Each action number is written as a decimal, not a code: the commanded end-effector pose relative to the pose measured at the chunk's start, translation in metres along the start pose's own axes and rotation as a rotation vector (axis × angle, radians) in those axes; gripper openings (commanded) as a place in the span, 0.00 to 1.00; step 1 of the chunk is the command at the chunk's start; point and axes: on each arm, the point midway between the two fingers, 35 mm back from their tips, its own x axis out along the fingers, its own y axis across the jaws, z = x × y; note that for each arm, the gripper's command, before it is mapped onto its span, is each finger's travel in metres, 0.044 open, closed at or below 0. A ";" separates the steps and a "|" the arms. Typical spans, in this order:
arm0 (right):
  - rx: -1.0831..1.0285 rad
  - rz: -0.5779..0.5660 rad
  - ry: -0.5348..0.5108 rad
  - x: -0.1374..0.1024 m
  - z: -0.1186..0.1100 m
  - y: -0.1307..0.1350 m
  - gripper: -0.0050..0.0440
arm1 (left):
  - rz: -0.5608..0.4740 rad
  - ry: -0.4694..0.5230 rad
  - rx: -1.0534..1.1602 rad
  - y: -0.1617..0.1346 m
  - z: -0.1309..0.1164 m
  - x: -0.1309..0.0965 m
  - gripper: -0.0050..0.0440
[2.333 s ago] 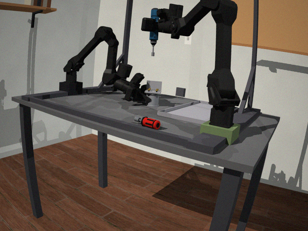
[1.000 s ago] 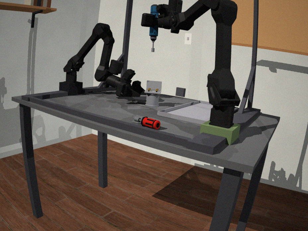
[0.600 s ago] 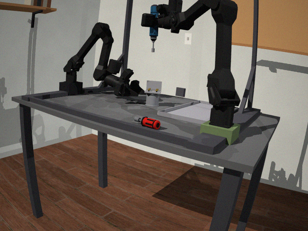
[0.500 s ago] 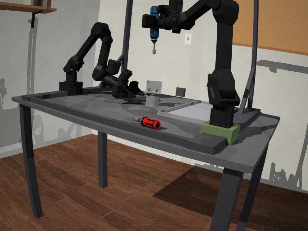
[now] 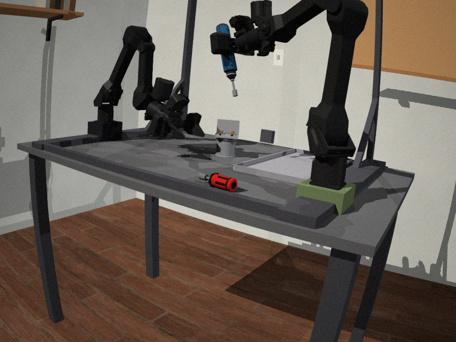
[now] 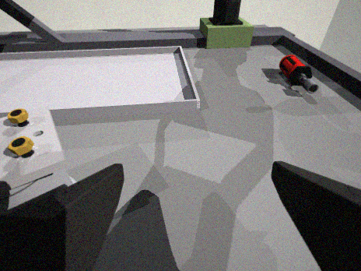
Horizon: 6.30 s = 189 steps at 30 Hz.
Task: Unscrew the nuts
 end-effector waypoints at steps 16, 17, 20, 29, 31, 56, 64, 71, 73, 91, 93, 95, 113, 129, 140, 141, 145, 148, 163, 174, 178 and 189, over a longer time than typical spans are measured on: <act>0.019 -0.064 0.002 -0.039 0.106 -0.041 0.92 | 0.104 0.185 -0.081 0.032 -0.027 -0.045 0.43; 0.021 -0.068 0.004 -0.043 0.110 -0.043 0.92 | 0.106 0.203 -0.085 0.034 -0.033 -0.047 0.43; 0.024 -0.075 0.009 -0.050 0.118 -0.047 0.92 | 0.120 0.213 -0.096 0.037 -0.027 -0.049 0.43; 0.037 -0.105 0.029 -0.089 0.148 -0.062 0.92 | 0.196 0.451 -0.151 0.062 -0.082 -0.065 0.43; 0.041 -0.112 0.035 -0.100 0.154 -0.065 0.92 | 0.225 0.532 -0.169 0.071 -0.103 -0.072 0.43; 0.058 -0.143 0.065 -0.150 0.172 -0.074 0.92 | 0.470 1.153 -0.324 0.156 -0.244 -0.120 0.43; 0.062 -0.143 0.075 -0.149 0.167 -0.074 0.92 | 0.470 1.153 -0.325 0.158 -0.243 -0.119 0.43; 0.062 -0.143 0.075 -0.149 0.167 -0.074 0.92 | 0.470 1.172 -0.328 0.155 -0.269 -0.122 0.43; 0.062 -0.143 0.075 -0.149 0.167 -0.074 0.92 | 0.470 1.172 -0.328 0.155 -0.274 -0.121 0.43; 0.062 -0.143 0.075 -0.149 0.167 -0.074 0.92 | 0.464 1.160 -0.329 0.156 -0.282 -0.117 0.43; 0.062 -0.143 0.075 -0.149 0.167 -0.074 0.92 | 0.463 1.164 -0.328 0.156 -0.284 -0.116 0.43; 0.059 -0.145 0.065 -0.149 0.172 -0.074 0.92 | 0.464 1.180 -0.331 0.154 -0.295 -0.118 0.43; 0.080 -0.164 0.124 -0.140 0.151 -0.066 0.92 | 0.464 1.160 -0.329 0.156 -0.295 -0.116 0.48; 0.089 -0.185 0.143 -0.134 0.146 -0.059 0.92 | 0.467 1.140 -0.326 0.147 -0.239 -0.130 0.72; 0.074 -0.159 0.171 -0.125 0.155 -0.050 0.92 | 0.467 1.140 -0.326 0.145 -0.228 -0.135 0.72; 0.068 -0.146 0.188 -0.121 0.157 -0.047 0.92 | 0.467 1.143 -0.326 0.145 -0.229 -0.135 0.72; 0.033 -0.087 0.285 -0.100 0.162 -0.027 0.92 | 0.467 1.144 -0.326 0.145 -0.229 -0.135 0.72; 0.007 -0.044 0.359 -0.085 0.164 -0.010 0.92 | 0.464 1.160 -0.329 0.144 -0.234 -0.136 0.72; -0.108 0.114 0.642 -0.036 0.153 0.061 0.92 | 0.464 1.160 -0.329 0.144 -0.234 -0.136 0.72; -0.183 0.196 0.801 -0.019 0.135 0.105 0.92 | 0.464 1.160 -0.329 0.144 -0.234 -0.136 0.72; -0.193 0.206 0.822 -0.017 0.132 0.110 0.92 | 0.464 1.160 -0.329 0.144 -0.234 -0.136 0.72; -0.192 0.203 0.822 -0.017 0.132 0.109 0.92 | 0.464 1.160 -0.329 0.144 -0.234 -0.136 0.72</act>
